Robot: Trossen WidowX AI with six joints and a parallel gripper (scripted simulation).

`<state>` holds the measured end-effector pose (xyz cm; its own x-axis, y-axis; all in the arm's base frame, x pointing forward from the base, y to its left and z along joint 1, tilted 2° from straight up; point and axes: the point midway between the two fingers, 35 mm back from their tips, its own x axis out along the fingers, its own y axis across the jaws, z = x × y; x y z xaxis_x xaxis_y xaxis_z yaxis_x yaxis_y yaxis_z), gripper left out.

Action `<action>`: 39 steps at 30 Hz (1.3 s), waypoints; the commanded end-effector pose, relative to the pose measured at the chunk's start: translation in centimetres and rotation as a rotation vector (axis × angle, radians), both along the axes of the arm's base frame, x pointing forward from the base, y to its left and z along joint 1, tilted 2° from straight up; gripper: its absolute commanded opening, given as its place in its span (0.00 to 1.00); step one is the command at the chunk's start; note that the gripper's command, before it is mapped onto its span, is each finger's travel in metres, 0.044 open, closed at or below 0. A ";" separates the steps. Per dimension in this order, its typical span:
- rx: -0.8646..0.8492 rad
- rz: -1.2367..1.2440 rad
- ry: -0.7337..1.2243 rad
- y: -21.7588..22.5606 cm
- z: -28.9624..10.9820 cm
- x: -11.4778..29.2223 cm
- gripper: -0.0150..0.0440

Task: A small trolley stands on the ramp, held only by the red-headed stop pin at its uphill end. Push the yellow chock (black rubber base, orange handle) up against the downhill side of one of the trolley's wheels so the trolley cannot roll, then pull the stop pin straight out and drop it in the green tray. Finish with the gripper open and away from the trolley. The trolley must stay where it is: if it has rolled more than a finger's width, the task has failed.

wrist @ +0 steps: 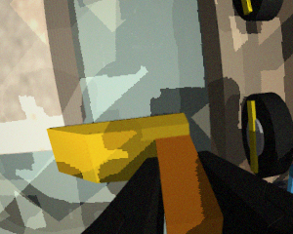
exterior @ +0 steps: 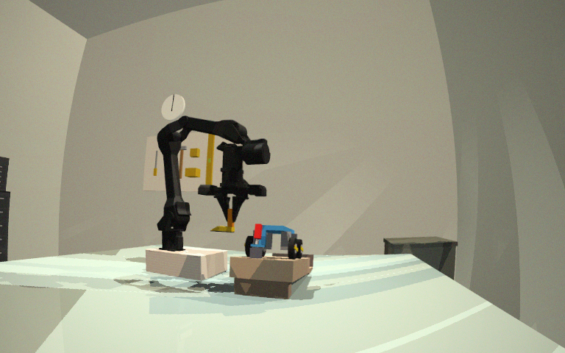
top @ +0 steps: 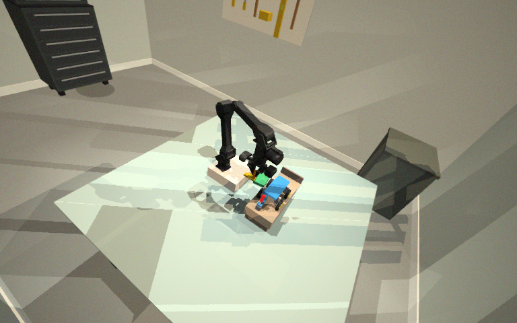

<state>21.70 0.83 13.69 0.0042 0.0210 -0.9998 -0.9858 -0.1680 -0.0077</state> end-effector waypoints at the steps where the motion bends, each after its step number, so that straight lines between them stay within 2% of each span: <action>1: 0.006 -0.003 0.001 1.6 -0.1 0.0 0.25; 39: 0.020 -0.003 0.001 16.2 -0.7 0.5 0.25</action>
